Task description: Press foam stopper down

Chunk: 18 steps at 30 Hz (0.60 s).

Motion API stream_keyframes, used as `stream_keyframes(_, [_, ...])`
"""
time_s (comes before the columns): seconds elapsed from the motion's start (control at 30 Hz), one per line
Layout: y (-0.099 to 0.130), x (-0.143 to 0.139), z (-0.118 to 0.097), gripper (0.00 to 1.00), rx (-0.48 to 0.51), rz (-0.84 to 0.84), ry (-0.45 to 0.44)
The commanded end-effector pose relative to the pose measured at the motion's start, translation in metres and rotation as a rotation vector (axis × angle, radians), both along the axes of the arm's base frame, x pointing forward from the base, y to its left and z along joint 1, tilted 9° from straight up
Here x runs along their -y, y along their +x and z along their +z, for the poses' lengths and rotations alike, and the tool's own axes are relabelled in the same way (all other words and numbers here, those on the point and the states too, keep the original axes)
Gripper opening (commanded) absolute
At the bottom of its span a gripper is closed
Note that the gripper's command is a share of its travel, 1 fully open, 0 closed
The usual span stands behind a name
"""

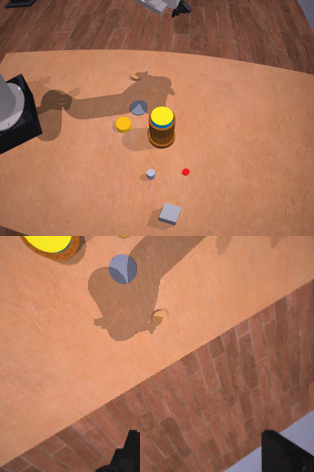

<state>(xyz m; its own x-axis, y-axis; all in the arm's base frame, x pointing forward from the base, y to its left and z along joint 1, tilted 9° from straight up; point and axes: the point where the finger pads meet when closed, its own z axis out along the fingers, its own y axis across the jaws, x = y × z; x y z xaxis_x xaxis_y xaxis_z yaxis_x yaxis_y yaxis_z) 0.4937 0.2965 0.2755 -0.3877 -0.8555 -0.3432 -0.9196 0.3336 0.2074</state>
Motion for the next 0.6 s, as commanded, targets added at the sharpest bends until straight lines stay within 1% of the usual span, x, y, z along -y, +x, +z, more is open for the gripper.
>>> stream_keyframes(0.0, [0.0006, -0.0003, 0.0010, 1.00, 0.002, 0.000, 0.001])
stream_keyframes(0.53, [0.0006, -0.0003, 0.0010, 1.00, 0.002, 0.000, 0.001])
stream_keyframes(0.57, [0.0006, -0.0002, 0.0009, 0.00, 0.002, 0.000, 0.000])
